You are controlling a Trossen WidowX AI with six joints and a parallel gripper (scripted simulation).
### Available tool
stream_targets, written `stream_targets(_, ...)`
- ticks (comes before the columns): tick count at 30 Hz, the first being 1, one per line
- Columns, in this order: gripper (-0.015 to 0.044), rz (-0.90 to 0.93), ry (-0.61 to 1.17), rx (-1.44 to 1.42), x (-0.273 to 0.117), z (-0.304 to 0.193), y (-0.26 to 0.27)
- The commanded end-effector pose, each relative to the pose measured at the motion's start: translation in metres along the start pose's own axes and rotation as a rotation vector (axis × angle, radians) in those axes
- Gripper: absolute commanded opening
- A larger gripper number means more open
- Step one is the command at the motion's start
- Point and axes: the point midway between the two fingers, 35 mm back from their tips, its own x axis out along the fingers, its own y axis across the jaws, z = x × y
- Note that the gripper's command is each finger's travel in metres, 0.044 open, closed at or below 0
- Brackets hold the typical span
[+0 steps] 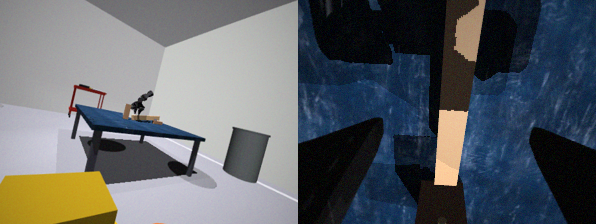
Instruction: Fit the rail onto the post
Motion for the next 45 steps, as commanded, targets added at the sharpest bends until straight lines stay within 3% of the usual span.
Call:
stream_targets(1,0.0440,0.005,-0.009,0.008,0.010,0.001,0.001)
stream_targets(34,0.0440,0.005,-0.014,0.008,0.060,0.004,0.003)
stream_targets(45,0.0151,0.005,-0.014,0.008,0.060,0.004,0.003)
